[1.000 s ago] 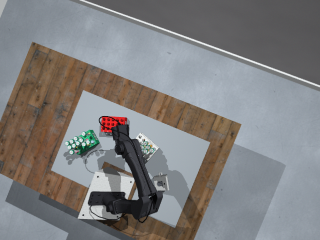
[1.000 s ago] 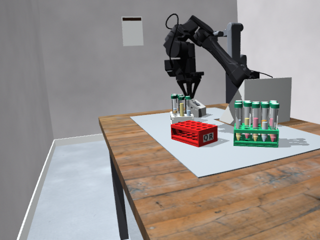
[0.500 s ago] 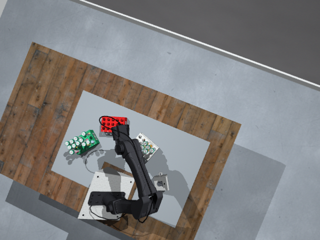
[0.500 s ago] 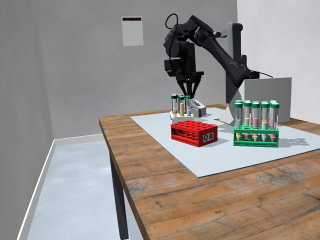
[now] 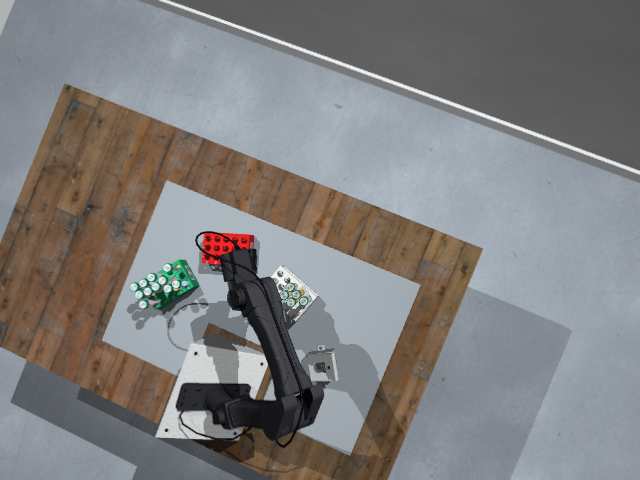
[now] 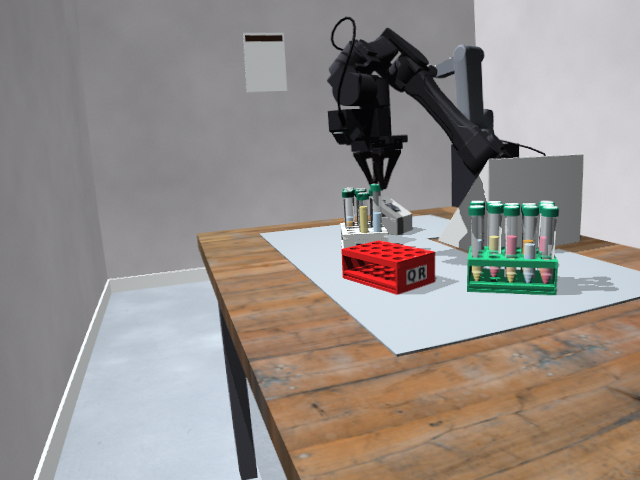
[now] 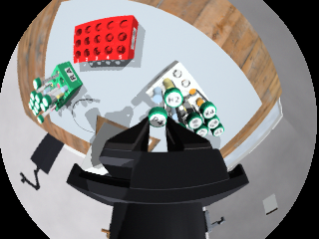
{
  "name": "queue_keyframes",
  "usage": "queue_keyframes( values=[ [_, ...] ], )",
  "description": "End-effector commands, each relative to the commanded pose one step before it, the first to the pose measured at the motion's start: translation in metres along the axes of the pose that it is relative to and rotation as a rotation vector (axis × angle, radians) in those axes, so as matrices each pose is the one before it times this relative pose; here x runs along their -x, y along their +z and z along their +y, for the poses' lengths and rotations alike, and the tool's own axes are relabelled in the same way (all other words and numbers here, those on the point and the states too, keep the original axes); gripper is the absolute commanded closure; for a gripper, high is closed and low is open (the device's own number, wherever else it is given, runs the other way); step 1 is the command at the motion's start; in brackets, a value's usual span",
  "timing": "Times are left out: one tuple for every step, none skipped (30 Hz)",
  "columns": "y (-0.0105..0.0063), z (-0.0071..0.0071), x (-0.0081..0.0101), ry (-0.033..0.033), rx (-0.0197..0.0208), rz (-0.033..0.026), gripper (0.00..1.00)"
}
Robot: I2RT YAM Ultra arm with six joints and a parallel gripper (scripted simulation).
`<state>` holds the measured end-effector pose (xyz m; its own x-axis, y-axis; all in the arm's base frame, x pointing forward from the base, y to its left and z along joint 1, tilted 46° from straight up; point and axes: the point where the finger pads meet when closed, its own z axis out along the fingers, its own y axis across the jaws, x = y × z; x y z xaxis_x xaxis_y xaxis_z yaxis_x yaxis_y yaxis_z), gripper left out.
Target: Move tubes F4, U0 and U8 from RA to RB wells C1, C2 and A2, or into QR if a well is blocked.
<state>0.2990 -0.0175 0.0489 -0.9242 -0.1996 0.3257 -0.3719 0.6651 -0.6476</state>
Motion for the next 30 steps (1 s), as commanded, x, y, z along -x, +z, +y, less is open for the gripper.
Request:
queue_keyframes(
  values=[
    [-0.02231, -0.00193, 0.00522, 0.01844, 0.00454, -0.05048, 1.00],
    [-0.00100, 0.00005, -0.00004, -0.00002, 0.00006, 0.00001, 1.00],
    [-0.00100, 0.00007, -0.00001, -0.00002, 0.00006, 0.00001, 1.00],
    [-0.00055, 0.00048, 0.00004, -0.00144, -0.00024, 0.00168, 1.00],
    [-0.00050, 0.00055, 0.00003, -0.00160, -0.00029, 0.00188, 1.00],
    [-0.00057, 0.00050, 0.00000, -0.00138, -0.00025, 0.00163, 1.00],
    [-0.00064, 0.00043, -0.00003, -0.00115, -0.00021, 0.00136, 1.00],
    [-0.00069, 0.00038, -0.00004, -0.00099, -0.00018, 0.00117, 1.00],
    [-0.00071, 0.00035, -0.00005, -0.00094, -0.00017, 0.00111, 1.00],
    [-0.00071, 0.00034, -0.00005, -0.00094, -0.00018, 0.00112, 1.00],
    [-0.00073, 0.00031, -0.00005, -0.00086, -0.00017, 0.00103, 1.00],
    [-0.00080, 0.00024, -0.00008, -0.00065, -0.00012, 0.00078, 1.00],
    [-0.00089, 0.00016, -0.00011, -0.00037, -0.00006, 0.00045, 1.00],
    [-0.00097, 0.00009, -0.00014, -0.00012, 0.00000, 0.00015, 1.00],
    [0.00000, 0.00000, 0.00000, 0.00000, 0.00000, 0.00000, 1.00],
    [0.00000, 0.00000, 0.00000, 0.00000, 0.00000, 0.00000, 1.00],
    [-0.00103, 0.00003, -0.00016, 0.00003, 0.00004, -0.00002, 1.00],
    [-0.00099, 0.00004, -0.00015, -0.00004, 0.00002, 0.00005, 1.00],
    [-0.00075, 0.00025, -0.00006, -0.00080, -0.00018, 0.00096, 1.00],
    [-0.00046, 0.00051, 0.00004, -0.00170, -0.00042, 0.00204, 1.00],
    [-0.00024, 0.00072, 0.00012, -0.00240, -0.00062, 0.00288, 1.00],
    [-0.00011, 0.00085, 0.00016, -0.00279, -0.00074, 0.00337, 1.00],
    [-0.00007, 0.00091, 0.00018, -0.00293, -0.00079, 0.00354, 1.00],
    [-0.00031, 0.00072, 0.00012, -0.00217, -0.00060, 0.00264, 1.00],
    [-0.00100, 0.00012, -0.00002, 0.00000, -0.00001, 0.00002, 1.00],
    [-0.00100, 0.00013, -0.00005, 0.00000, -0.00001, 0.00002, 1.00],
    [-0.00100, 0.00013, -0.00008, 0.00000, -0.00001, 0.00002, 1.00],
    [-0.00100, 0.00012, -0.00010, 0.00000, -0.00001, 0.00002, 1.00],
    [-0.00100, 0.00010, -0.00011, 0.00000, -0.00001, 0.00002, 1.00],
    [-0.00100, 0.00007, -0.00012, 0.00000, -0.00001, 0.00002, 1.00]
  ],
)
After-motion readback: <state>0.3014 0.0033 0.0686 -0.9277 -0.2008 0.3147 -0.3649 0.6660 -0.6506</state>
